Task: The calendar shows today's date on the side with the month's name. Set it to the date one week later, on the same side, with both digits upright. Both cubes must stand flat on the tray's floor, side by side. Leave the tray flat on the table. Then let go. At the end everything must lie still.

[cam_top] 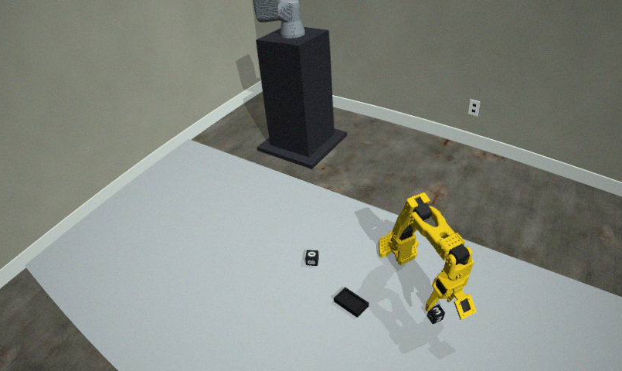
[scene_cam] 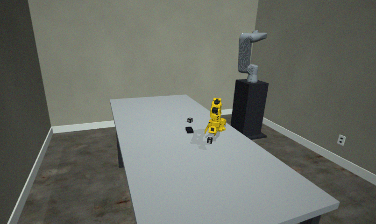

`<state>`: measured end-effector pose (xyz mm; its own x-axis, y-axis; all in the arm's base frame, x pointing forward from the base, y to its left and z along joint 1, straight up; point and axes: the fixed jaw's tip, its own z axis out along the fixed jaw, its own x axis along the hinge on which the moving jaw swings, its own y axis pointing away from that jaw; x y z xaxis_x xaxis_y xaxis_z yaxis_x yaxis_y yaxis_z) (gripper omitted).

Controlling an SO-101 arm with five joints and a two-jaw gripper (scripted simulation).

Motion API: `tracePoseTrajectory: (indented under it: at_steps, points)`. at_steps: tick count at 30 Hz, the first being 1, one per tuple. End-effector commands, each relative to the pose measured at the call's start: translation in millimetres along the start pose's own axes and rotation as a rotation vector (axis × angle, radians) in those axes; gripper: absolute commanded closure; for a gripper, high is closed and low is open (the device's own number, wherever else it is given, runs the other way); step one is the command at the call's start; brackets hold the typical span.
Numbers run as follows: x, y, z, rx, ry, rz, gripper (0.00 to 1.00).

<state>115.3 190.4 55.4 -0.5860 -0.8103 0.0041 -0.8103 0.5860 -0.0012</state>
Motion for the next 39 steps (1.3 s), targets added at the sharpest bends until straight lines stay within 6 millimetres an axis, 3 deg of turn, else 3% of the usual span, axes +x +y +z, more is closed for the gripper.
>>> tracePoseTrajectory:
  at_steps: [1,26,39]
  points:
    - [-8.5,1.9,-8.6,-0.004,-0.063,0.0,0.65]
    - [-8.0,4.6,-8.6,-0.005,-0.062,-0.002,0.65]
    - [-9.4,4.7,0.8,-0.005,-0.062,-0.002,0.65]
